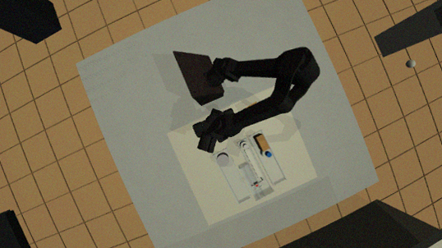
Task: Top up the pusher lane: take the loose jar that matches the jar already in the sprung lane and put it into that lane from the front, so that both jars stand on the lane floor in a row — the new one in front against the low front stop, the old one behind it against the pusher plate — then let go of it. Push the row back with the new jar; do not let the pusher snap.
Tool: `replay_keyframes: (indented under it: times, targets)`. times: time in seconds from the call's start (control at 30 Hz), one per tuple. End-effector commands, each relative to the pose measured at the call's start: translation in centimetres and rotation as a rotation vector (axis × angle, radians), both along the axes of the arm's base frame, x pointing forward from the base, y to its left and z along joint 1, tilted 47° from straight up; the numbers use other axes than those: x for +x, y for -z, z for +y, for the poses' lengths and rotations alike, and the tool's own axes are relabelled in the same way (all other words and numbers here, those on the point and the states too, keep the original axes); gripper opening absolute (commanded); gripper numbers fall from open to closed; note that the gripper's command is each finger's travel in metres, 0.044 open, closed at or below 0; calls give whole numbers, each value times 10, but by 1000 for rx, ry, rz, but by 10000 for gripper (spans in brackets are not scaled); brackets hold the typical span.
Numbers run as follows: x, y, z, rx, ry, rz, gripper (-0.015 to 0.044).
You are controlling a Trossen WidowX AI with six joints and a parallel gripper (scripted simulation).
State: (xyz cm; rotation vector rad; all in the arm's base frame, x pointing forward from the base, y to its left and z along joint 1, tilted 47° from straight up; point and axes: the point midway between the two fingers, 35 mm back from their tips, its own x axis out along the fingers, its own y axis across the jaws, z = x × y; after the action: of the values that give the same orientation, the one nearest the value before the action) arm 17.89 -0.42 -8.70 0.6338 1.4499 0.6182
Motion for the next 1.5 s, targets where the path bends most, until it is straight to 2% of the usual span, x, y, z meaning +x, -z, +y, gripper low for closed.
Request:
replay_keyframes:
  times: [0.0, 0.13, 0.3, 0.77, 1.13, 1.47]
  targets:
    - [0, 0, 1, 3, 4, 2, 145]
    - [0, 0, 1, 3, 4, 2, 118]
    - [3, -8, -11, -1, 6, 3, 0]
    - [3, -71, -75, -2, 5, 4, 0]
    - [12, -73, -71, -18, -16, -13, 0]
    - [48, -79, -51, -41, -36, -34, 0]
